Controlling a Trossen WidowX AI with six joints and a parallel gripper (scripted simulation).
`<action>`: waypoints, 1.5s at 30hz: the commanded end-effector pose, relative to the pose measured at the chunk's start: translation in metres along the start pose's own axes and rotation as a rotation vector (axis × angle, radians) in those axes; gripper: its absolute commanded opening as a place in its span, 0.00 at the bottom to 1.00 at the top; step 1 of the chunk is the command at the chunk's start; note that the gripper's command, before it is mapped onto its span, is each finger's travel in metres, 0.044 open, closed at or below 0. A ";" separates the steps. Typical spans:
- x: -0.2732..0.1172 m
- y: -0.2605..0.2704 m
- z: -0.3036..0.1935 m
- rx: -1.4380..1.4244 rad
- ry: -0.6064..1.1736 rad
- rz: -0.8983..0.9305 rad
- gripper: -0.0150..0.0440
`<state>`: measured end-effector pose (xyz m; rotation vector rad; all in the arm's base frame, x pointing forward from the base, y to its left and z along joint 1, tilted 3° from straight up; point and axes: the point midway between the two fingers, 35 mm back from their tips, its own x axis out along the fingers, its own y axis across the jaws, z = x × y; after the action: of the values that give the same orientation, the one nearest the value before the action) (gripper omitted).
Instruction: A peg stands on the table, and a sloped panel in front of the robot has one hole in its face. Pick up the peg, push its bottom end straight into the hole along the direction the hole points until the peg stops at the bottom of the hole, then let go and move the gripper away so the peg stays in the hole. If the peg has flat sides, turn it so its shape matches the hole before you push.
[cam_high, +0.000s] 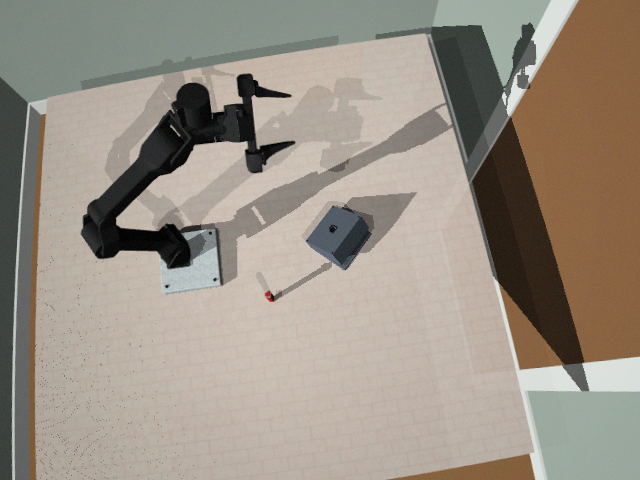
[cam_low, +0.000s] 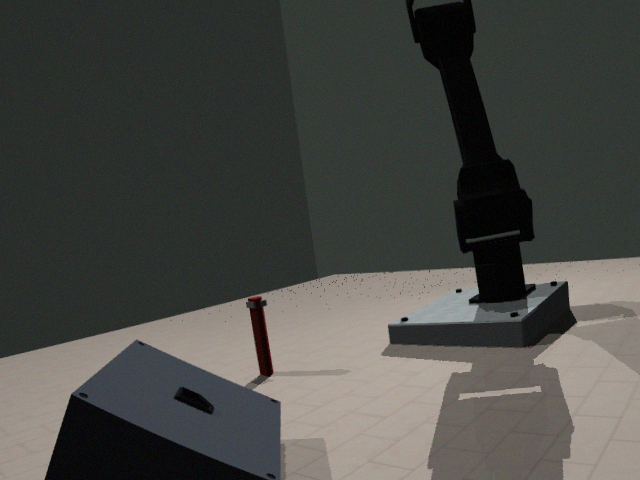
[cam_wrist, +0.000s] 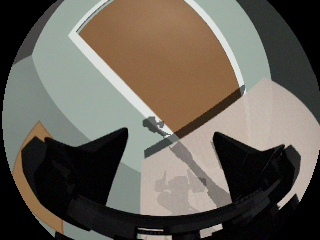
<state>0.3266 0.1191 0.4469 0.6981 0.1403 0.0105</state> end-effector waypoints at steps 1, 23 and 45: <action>0.014 -0.020 -0.009 0.000 0.032 -0.066 1.00; 0.050 -0.136 -0.026 0.067 0.148 -0.410 1.00; 0.043 -0.252 -0.036 0.235 0.249 -0.751 1.00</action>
<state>0.3589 -0.0384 0.2661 0.8188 0.6059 -0.6039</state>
